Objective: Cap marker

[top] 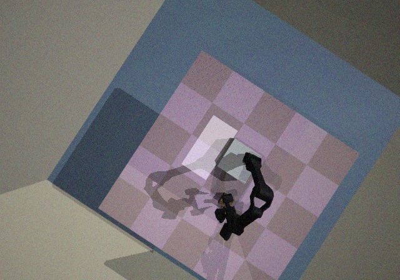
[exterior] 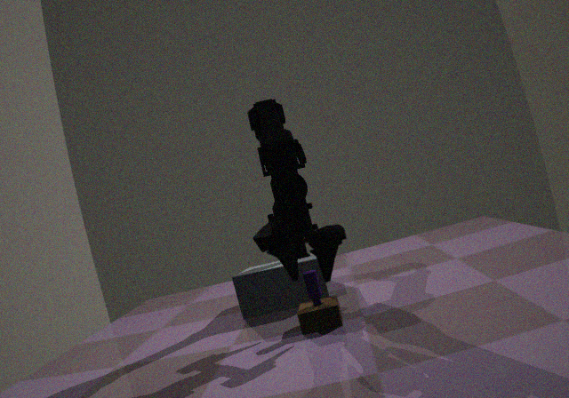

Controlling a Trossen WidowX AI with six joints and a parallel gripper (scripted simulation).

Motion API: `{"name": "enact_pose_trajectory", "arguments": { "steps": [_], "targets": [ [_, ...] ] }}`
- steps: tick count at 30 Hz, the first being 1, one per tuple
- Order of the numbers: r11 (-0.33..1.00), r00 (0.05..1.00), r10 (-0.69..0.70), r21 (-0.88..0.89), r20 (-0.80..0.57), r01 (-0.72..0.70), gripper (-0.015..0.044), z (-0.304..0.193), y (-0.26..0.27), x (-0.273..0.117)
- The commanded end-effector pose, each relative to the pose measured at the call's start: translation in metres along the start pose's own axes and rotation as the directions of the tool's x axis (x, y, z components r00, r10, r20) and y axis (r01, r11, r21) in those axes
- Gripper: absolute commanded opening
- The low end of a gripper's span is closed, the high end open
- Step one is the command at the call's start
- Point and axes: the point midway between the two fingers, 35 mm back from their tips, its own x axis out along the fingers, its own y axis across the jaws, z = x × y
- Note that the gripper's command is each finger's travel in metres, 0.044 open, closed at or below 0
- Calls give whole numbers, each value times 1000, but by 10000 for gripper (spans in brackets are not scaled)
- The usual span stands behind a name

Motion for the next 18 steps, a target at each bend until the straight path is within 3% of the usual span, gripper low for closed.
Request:
{"name": "enact_pose_trajectory", "arguments": {
  "steps": [1, 5, 7, 9, 14, 18],
  "targets": [
    [999, 999, 37, -4, 29, -37, 440, 2, 3, -54],
    [999, 999, 37, -4, 29, -37, 440, 2, 3, -57],
    [997, 999, 37, -68, 29, -35, 388, 2, 3, -56],
    [970, 999, 37, -243, 29, -29, 335, 2, 3, -54],
    [754, 999, 37, -657, 29, -9, 204, 2, 3, -49],
    [711, 999, 37, -703, 29, -6, 99, 2, 3, -48]
  ]
}}
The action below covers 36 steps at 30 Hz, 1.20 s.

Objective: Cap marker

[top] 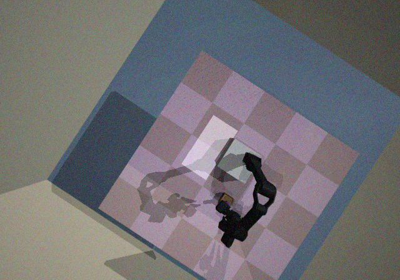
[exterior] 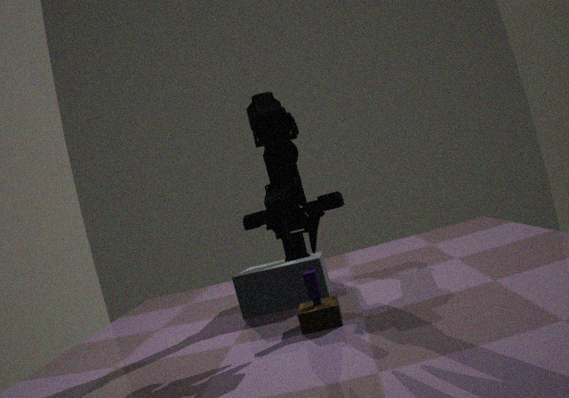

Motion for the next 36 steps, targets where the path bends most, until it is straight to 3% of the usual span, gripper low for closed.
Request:
{"name": "enact_pose_trajectory", "arguments": {
  "steps": [1, 4, 36],
  "targets": [
    [990, 1000, -1, -141, -4, 1, 72, -1, 0, 3],
    [990, 1000, -1, -141, -4, 1, 0, -1, 0, 3],
    [990, 1000, -1, -141, -4, 1, 0, -1, 0, 37]
  ]
}}
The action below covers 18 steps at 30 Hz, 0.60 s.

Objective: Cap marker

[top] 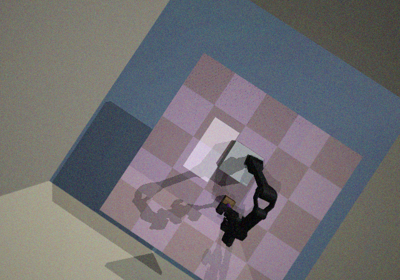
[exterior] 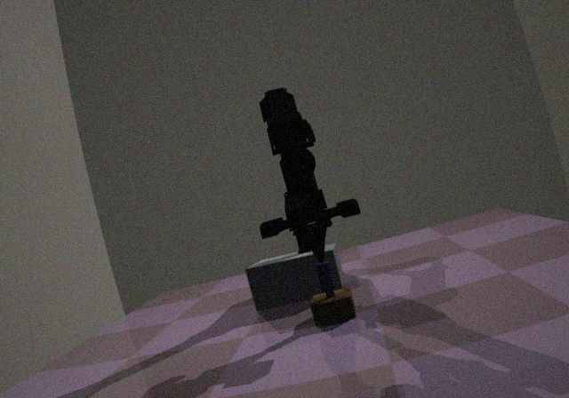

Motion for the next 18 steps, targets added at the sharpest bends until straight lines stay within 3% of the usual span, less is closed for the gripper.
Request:
{"name": "enact_pose_trajectory", "arguments": {
  "steps": [1, 13, 18],
  "targets": [
    [1000, 1000, -1, -5, -5, 1, 0, -1, 0, 7],
    [1000, 1000, 0, -1, 3, 0, 0, 1, 0, 5],
    [1000, 1000, 0, -1, 3, 0, 0, 3, 0, -60]
  ]
}}
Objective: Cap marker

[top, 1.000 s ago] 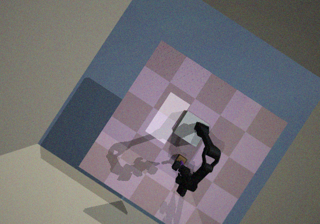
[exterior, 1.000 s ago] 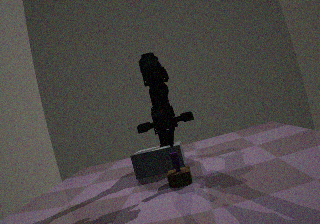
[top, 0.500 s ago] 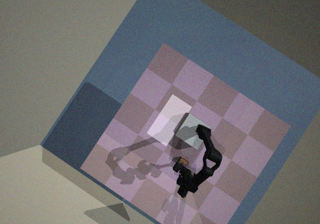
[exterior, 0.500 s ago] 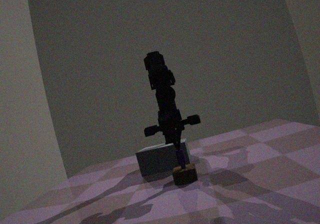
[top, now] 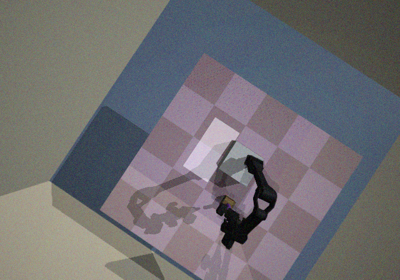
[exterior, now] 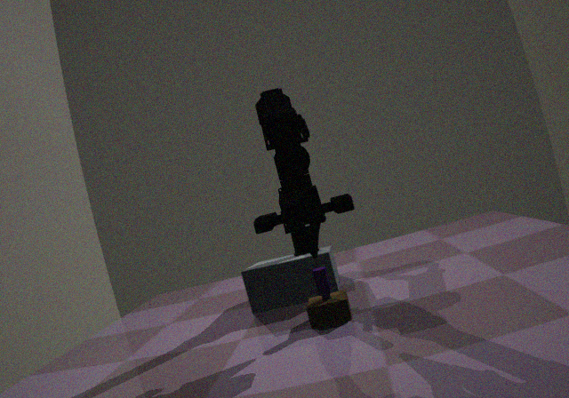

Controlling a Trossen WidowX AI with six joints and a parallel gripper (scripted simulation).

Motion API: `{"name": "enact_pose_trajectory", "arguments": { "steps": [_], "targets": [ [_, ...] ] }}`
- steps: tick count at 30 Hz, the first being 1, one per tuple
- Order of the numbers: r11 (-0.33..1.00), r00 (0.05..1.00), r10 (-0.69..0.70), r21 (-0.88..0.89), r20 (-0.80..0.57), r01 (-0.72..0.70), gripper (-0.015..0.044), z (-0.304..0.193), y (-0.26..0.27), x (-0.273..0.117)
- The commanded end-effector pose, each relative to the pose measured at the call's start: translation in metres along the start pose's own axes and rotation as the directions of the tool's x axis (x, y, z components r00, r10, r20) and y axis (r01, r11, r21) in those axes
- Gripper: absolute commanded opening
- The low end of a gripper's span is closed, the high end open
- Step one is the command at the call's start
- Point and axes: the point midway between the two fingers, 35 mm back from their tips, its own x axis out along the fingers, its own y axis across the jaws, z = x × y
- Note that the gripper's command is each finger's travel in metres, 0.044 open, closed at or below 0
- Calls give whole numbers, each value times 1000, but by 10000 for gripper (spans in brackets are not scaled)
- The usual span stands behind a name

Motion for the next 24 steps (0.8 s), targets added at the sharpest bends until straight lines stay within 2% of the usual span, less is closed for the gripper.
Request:
{"name": "enact_pose_trajectory", "arguments": {
  "steps": [1, 6, 22, 24],
  "targets": [
    [1000, 999, 6, -4, 41, -5, 0, 2, 1, -55],
    [1000, 999, 5, -4, 41, -5, 0, 1, 0, -65],
    [1000, 999, 5, -4, 41, -5, 420, 1, 0, -65],
    [1000, 999, 5, -4, 41, -5, 440, 1, 0, -65]
  ]
}}
